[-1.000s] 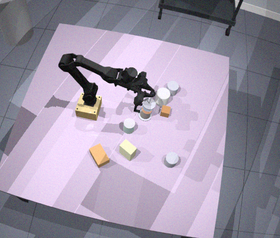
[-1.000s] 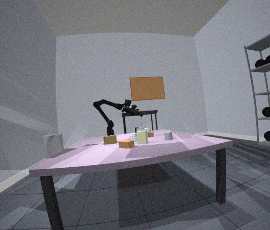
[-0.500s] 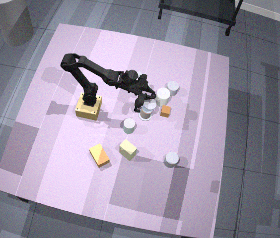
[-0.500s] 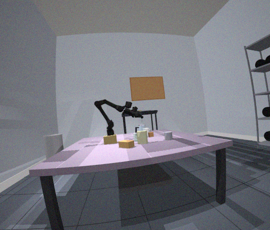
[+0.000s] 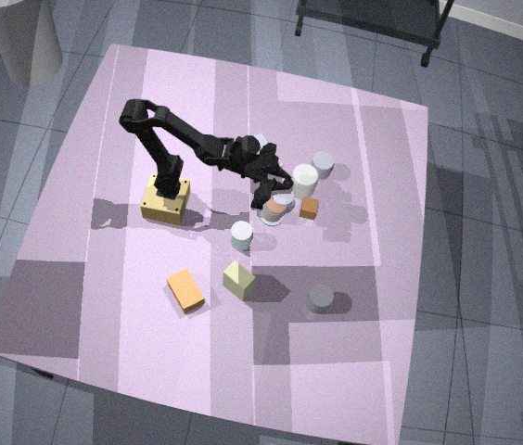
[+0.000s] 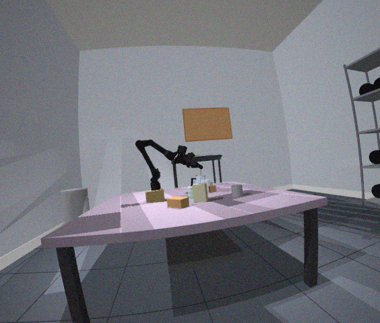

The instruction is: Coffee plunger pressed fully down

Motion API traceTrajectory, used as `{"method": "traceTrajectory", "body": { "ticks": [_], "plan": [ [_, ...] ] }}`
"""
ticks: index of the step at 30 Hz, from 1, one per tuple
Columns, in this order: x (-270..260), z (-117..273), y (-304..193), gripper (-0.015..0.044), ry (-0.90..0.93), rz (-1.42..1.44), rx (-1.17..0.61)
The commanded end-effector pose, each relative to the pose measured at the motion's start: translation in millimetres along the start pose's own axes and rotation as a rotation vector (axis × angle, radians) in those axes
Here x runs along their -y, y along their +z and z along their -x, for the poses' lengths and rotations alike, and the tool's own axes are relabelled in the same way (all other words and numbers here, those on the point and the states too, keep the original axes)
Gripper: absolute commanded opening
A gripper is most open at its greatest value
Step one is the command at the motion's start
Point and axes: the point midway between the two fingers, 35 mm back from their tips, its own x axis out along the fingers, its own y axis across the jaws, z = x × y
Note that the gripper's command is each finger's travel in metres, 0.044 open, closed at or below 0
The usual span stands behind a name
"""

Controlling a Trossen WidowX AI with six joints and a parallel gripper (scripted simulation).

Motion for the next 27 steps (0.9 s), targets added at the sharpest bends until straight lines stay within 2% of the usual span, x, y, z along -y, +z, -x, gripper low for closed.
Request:
{"method": "traceTrajectory", "body": {
  "ticks": [1,27],
  "plan": [
    [0.0,-9.2,-32.7,0.0122,-0.002,-0.011,-0.088],
    [-0.5,-21.4,-24.9,0.0122,-0.002,-0.011,-0.087]
  ]
}}
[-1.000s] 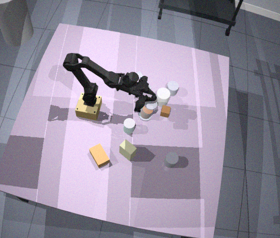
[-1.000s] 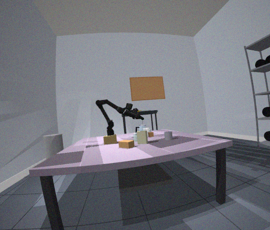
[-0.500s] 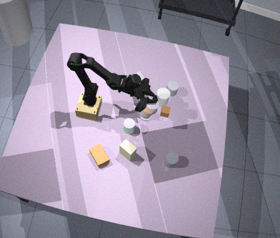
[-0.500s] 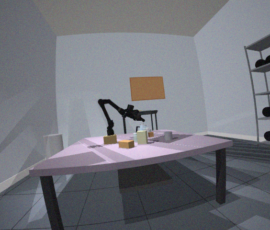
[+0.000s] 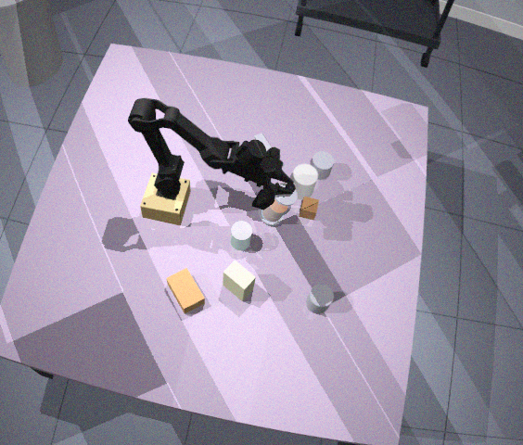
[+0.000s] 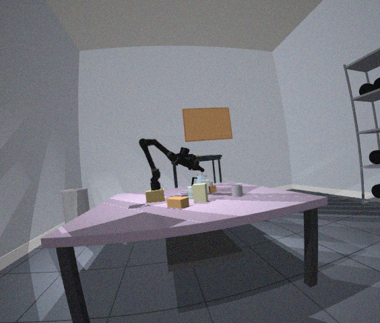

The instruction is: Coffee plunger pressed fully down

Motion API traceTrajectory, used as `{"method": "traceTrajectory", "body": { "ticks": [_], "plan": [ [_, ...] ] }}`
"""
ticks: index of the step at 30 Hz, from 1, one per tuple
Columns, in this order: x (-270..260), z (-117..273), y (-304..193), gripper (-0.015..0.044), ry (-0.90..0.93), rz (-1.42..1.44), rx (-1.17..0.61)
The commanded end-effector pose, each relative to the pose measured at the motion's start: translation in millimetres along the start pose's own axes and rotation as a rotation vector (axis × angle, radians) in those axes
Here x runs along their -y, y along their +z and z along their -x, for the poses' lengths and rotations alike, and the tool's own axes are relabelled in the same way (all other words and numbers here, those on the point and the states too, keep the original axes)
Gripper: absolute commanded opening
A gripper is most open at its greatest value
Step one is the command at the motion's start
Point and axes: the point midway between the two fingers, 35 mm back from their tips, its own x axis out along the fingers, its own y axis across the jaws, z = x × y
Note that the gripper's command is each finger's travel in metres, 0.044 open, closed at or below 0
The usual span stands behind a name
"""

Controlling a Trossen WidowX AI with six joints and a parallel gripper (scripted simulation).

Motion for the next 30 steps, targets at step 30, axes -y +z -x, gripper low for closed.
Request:
{"method": "traceTrajectory", "body": {
  "ticks": [30],
  "plan": [
    [0.1,-8.4,-6.7,0.0122,0.000,-0.010,-0.040]
  ]
}}
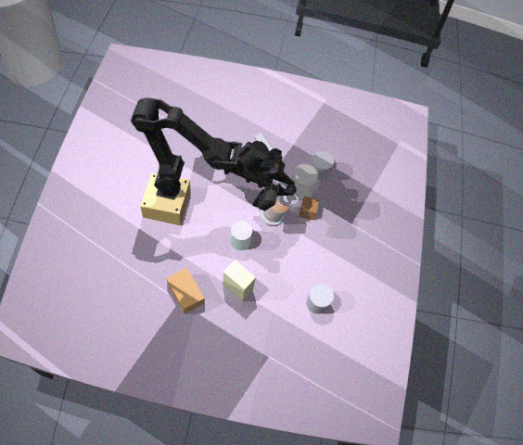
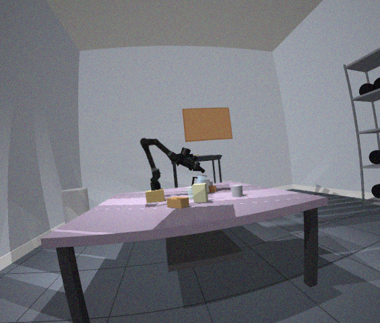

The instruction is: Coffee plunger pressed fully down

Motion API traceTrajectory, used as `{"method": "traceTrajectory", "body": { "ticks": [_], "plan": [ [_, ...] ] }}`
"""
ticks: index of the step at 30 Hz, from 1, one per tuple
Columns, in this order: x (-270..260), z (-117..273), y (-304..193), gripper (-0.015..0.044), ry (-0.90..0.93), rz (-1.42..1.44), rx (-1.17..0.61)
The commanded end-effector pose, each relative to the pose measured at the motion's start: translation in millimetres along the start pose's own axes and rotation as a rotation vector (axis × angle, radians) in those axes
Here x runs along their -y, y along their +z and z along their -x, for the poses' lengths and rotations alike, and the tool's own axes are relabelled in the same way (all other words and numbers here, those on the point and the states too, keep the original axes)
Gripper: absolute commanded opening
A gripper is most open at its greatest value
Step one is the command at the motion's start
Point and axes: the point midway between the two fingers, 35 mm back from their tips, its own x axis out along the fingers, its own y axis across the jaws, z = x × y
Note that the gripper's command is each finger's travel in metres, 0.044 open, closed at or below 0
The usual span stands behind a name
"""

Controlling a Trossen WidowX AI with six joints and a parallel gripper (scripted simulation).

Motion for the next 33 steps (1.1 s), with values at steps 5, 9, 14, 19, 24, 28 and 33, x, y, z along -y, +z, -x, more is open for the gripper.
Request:
{"method": "traceTrajectory", "body": {
  "ticks": [5,9,14,19,24,28,33],
  "plan": [
    [0.0,-2.8,-3.8,0.0122,0.000,-0.008,-0.018],
    [0.0,-3.8,-3.9,0.0122,0.000,-0.008,-0.018],
    [0.0,-1.5,0.2,0.0122,0.000,-0.001,-0.003],
    [0.0,-1.5,0.2,0.0122,0.000,-0.001,-0.003],
    [0.0,-1.5,0.2,0.0254,0.000,-0.001,-0.003],
    [0.0,-1.5,0.2,0.0359,0.000,-0.001,-0.003],
    [0.0,-1.5,0.2,0.0440,0.000,-0.001,-0.003]
  ]
}}
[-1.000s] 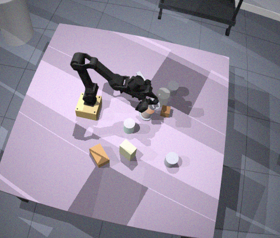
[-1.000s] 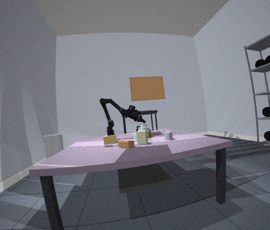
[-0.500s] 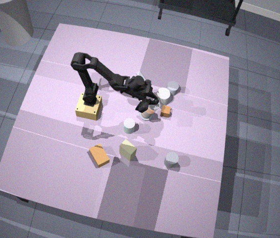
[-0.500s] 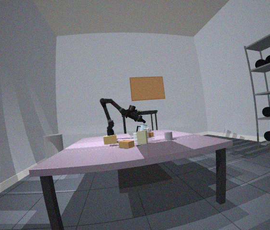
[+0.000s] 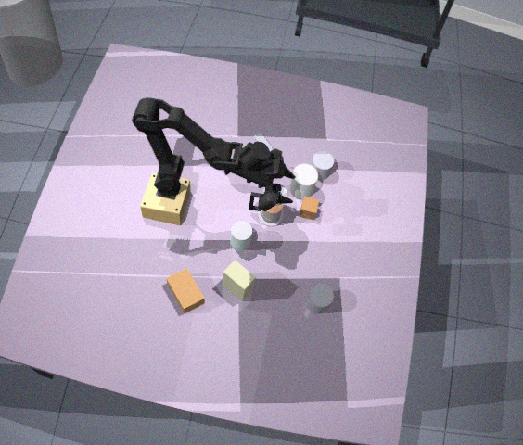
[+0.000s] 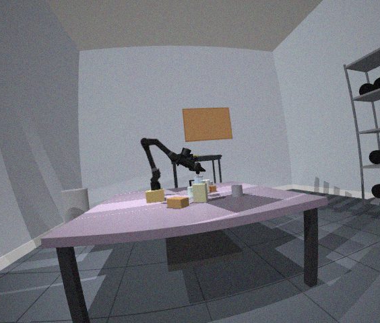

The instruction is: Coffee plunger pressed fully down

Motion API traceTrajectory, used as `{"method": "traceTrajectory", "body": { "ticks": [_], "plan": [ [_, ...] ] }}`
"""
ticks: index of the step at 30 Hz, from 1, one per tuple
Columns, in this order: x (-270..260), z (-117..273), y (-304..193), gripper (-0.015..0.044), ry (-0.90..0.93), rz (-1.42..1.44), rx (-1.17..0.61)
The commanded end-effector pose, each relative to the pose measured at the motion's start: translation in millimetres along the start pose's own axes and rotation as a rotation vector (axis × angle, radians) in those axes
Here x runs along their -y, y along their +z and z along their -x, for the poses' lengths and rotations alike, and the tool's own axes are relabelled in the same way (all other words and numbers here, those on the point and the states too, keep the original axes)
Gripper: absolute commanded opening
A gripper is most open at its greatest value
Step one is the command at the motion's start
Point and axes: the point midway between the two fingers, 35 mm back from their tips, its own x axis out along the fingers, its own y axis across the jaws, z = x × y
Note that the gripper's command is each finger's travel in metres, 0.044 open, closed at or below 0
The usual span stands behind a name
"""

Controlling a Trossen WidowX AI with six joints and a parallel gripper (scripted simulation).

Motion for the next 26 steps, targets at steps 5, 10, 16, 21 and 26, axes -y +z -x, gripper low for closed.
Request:
{"method": "traceTrajectory", "body": {
  "ticks": [5,10,16,21,26],
  "plan": [
    [1.3,10.8,10.2,0.0440,-0.003,-0.003,-0.002],
    [2.0,57.6,40.6,0.0440,-0.001,-0.006,-0.014],
    [1.8,76.1,45.8,0.0440,-0.001,-0.007,-0.018],
    [1.8,75.7,45.2,0.0440,-0.001,-0.007,-0.018],
    [1.8,75.7,45.2,0.0440,-0.001,-0.007,-0.018]
  ]
}}
